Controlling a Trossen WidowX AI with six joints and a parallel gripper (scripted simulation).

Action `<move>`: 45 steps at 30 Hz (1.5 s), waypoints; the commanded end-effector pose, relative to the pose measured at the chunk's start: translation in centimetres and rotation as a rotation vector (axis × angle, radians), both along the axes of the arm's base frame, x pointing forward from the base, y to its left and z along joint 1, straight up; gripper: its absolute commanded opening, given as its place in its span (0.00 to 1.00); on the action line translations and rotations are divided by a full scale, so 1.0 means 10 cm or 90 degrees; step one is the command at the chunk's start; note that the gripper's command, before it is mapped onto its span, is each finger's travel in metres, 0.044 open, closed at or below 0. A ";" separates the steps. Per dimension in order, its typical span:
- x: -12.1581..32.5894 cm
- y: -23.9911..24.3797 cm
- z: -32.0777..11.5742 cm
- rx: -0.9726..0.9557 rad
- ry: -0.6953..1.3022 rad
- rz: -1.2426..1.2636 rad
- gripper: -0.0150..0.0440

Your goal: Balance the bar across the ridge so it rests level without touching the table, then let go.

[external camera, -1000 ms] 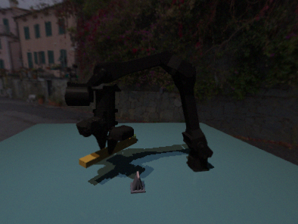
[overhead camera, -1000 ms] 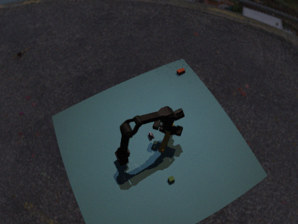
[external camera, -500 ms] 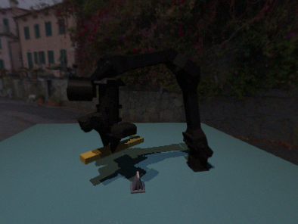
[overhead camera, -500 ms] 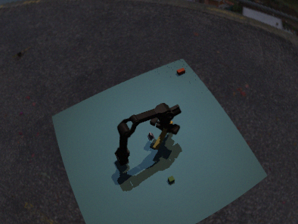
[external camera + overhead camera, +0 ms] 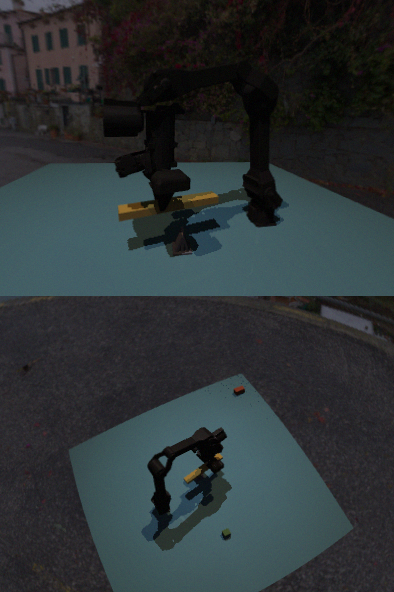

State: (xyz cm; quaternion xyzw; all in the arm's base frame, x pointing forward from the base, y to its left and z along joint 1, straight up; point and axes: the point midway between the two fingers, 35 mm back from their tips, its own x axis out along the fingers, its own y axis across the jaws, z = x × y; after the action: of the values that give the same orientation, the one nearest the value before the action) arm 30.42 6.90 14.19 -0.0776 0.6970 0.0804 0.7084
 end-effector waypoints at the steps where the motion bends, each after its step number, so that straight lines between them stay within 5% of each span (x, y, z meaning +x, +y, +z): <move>1: -0.12 0.10 0.02 0.003 -0.006 -0.089 0.25; 45: -0.21 0.10 -0.42 0.004 -0.005 -0.175 0.25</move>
State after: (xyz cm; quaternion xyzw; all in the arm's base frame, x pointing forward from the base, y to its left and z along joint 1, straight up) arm 28.25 7.94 10.00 0.0222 0.6985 -0.0161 0.7151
